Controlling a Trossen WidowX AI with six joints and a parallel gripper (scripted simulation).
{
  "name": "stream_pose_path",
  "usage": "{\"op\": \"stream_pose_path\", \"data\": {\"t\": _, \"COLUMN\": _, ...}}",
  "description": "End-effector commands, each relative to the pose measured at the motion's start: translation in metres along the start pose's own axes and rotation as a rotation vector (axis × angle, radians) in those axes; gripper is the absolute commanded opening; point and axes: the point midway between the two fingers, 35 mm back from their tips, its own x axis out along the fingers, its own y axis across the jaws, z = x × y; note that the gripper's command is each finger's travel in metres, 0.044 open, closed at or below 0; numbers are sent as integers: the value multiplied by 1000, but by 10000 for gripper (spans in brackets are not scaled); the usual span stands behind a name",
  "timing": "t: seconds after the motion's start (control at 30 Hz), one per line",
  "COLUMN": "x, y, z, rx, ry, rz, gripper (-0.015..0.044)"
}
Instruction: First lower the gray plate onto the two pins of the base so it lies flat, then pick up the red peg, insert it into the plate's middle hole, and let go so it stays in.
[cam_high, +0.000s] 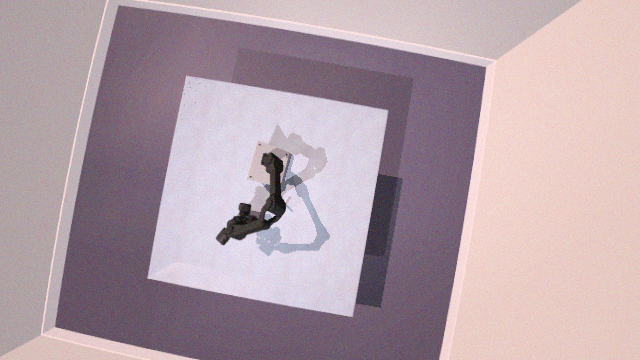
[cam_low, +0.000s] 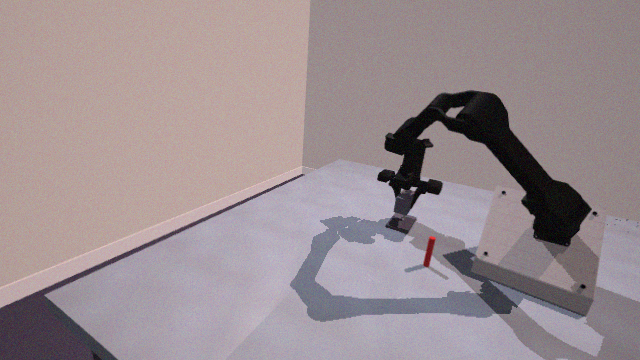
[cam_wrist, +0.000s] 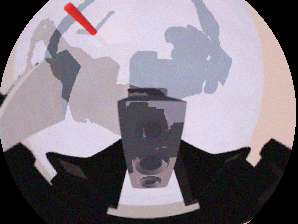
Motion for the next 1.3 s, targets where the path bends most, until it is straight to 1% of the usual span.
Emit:
{"op": "stream_pose_path", "data": {"t": 0.0, "x": 0, "y": 0, "z": -1, "rx": -5, "ry": 5, "rz": 0, "gripper": 0}}
{"op": "stream_pose_path", "data": {"t": 0.43, "x": 1, "y": 0, "z": -2, "rx": -5, "ry": 6, "rz": 0, "gripper": 0}}
{"op": "stream_pose_path", "data": {"t": 0.67, "x": 15, "y": 0, "z": -2, "rx": -5, "ry": 5, "rz": 0, "gripper": 0}}
{"op": "stream_pose_path", "data": {"t": 0.87, "x": 18, "y": 0, "z": -2, "rx": -5, "ry": 5, "rz": 0, "gripper": 0}}
{"op": "stream_pose_path", "data": {"t": 1.27, "x": 37, "y": 0, "z": -2, "rx": -5, "ry": 4, "rz": 0, "gripper": 0}}
